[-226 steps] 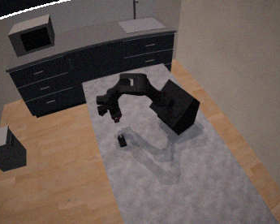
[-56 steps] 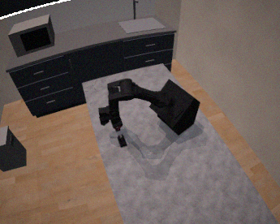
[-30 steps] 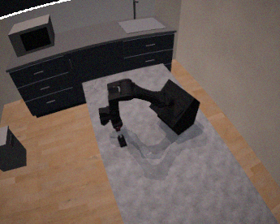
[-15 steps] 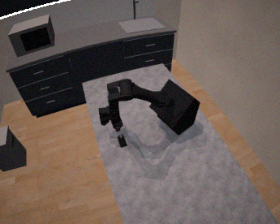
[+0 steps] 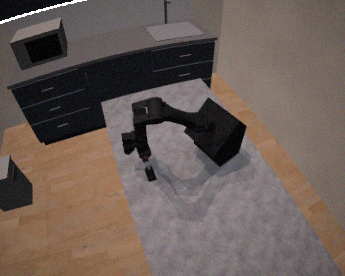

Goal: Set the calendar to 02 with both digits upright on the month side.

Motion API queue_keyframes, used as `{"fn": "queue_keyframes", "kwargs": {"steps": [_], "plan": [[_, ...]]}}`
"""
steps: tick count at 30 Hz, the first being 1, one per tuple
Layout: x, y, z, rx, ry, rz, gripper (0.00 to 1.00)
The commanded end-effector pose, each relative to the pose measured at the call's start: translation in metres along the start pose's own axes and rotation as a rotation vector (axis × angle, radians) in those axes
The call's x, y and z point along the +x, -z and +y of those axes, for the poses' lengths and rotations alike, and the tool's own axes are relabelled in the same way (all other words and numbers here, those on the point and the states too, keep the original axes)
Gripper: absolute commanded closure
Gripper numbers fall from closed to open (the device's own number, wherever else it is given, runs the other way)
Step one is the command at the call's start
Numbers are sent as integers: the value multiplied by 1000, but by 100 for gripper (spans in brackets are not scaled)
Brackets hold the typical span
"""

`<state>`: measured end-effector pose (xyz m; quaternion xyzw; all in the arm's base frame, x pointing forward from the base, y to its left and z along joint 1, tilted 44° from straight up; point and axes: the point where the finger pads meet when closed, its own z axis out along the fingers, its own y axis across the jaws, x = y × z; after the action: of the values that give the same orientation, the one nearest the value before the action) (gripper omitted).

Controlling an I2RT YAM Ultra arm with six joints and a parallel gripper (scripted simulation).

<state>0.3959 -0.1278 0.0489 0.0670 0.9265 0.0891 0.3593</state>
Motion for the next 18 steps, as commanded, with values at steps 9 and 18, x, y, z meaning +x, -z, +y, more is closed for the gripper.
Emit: {"fn": "queue_keyframes", "kwargs": {"steps": [9,18], "plan": [[-4,2,-1,5,3,-13,73],[-4,1,-1,5,3,-13,73]]}}
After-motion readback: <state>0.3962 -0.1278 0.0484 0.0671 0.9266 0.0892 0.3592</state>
